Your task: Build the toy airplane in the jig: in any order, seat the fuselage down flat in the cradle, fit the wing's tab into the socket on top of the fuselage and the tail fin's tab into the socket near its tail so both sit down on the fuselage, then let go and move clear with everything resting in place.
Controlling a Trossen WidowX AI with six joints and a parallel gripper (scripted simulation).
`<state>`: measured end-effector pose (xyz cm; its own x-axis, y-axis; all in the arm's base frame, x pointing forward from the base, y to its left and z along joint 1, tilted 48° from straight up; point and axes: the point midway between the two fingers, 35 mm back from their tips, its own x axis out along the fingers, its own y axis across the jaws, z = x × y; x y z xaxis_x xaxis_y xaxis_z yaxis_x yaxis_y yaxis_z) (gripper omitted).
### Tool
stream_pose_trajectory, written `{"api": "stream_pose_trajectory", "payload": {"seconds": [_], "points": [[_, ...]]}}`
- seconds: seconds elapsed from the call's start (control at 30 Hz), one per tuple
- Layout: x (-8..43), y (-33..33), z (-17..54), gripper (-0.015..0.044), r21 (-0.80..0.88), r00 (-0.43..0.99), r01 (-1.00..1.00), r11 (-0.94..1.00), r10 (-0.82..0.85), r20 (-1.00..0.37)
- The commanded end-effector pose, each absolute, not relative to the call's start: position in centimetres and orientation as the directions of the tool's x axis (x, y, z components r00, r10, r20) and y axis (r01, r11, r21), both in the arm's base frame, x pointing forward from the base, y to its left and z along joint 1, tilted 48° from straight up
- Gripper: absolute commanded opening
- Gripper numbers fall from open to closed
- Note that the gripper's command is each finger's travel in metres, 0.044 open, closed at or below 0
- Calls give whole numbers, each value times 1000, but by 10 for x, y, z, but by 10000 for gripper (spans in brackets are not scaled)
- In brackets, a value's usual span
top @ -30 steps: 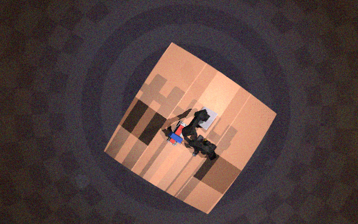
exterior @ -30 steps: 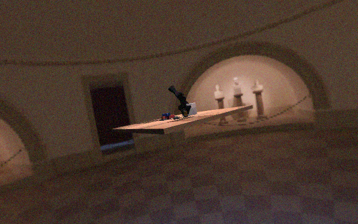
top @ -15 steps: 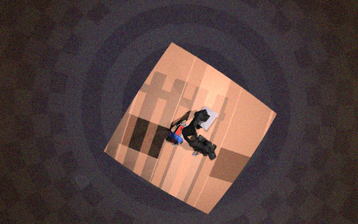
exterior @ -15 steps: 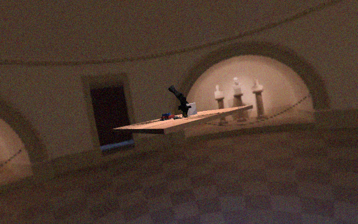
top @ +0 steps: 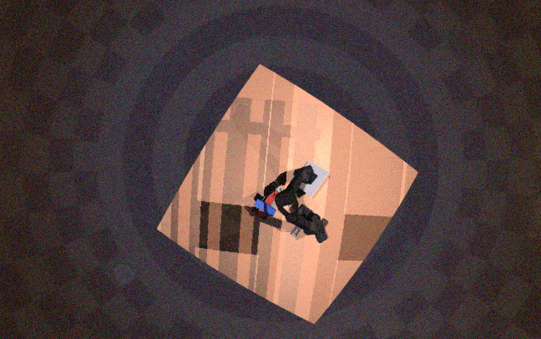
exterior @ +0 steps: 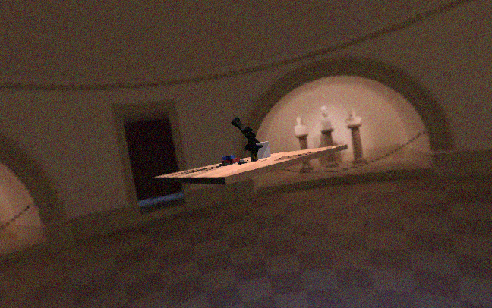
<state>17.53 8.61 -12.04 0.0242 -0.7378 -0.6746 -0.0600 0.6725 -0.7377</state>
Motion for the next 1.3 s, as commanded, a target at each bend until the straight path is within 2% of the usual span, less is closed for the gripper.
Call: {"api": "stream_pose_trajectory", "payload": {"seconds": [0.0, 1.27], "points": [[178, 99, -113, 0, -728, 28, -54, 683, -728, -685], [169, 178, -37, 0, -733, 45, -51, 679, -731, -681]]}}
